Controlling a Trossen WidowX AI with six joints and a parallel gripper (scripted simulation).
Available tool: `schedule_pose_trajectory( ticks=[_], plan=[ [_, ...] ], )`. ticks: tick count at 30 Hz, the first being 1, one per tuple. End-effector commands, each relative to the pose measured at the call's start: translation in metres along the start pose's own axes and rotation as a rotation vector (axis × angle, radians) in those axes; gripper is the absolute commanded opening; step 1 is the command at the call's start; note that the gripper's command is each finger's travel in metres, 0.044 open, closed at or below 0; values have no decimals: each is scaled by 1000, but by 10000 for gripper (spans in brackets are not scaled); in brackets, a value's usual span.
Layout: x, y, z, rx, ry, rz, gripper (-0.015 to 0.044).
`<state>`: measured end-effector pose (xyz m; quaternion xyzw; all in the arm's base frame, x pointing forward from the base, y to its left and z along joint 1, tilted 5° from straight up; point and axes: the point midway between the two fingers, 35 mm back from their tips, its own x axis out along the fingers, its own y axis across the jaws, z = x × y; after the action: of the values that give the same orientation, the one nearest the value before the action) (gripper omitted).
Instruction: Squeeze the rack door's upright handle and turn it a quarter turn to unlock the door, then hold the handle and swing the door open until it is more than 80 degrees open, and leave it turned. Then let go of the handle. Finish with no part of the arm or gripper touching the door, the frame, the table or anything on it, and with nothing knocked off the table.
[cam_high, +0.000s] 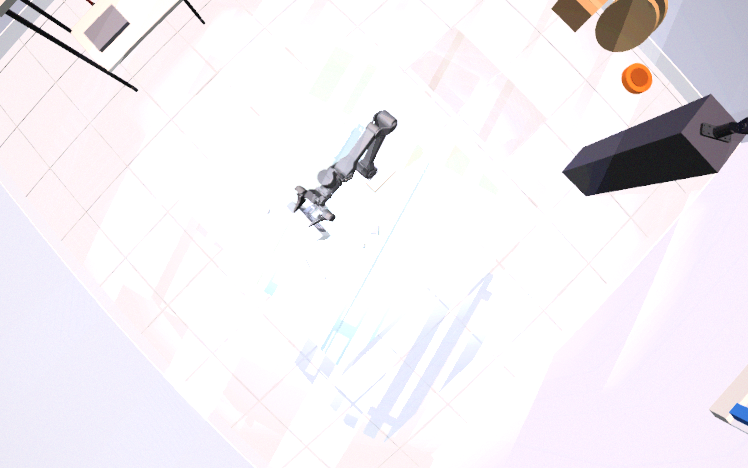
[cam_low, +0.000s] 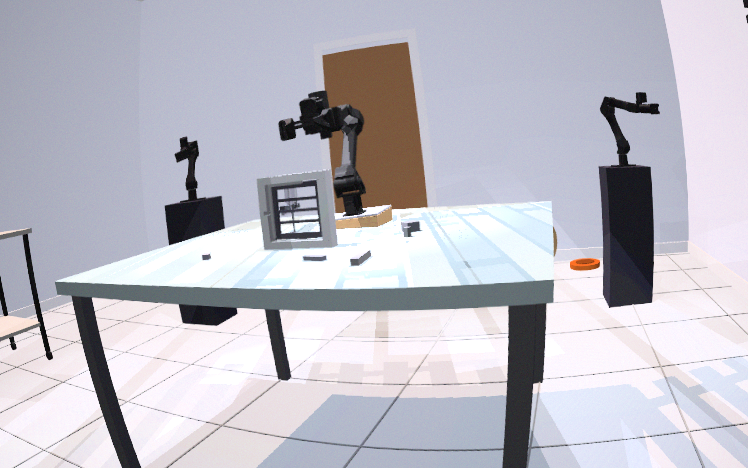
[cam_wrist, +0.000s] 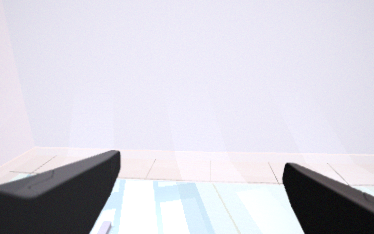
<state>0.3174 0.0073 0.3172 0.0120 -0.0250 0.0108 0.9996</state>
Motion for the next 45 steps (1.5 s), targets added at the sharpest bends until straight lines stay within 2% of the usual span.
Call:
schedule_pose_trajectory(
  ticks=[1,5,24,45],
  plan=[
    [0,0,0,0,4,-1,374],
    [9,-4,-6,-7,81,-16,280],
    [33,-30,-44,-33,526,-91,280],
    [19,-56,-77,-29,1022,-145,280]
  ],
)
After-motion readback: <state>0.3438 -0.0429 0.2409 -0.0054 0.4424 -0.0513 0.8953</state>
